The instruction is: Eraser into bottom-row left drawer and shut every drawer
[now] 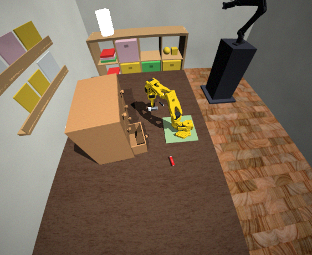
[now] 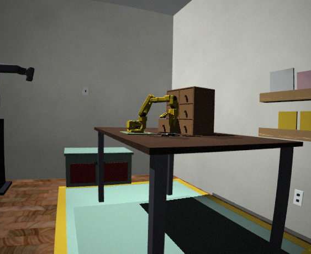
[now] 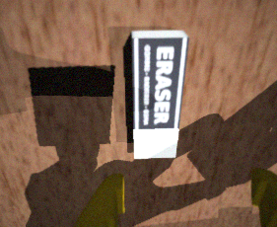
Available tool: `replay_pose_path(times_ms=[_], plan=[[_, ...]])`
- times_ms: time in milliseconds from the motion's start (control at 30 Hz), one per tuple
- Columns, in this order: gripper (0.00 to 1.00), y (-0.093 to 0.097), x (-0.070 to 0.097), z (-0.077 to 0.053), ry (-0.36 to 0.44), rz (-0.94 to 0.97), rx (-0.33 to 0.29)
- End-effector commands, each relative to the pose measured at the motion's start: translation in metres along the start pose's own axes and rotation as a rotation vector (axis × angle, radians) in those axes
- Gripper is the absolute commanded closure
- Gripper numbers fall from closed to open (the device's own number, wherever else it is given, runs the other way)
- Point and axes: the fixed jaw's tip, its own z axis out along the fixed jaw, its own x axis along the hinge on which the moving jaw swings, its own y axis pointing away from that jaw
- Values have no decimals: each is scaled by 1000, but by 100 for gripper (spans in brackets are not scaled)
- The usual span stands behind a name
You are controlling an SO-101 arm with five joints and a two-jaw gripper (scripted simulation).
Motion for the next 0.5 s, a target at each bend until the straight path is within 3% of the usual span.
replay_pose_path(times_ms=[0,467], plan=[[73,0,-3,5,-9,1,15],[73,0,-4,9,-9,1,15]])
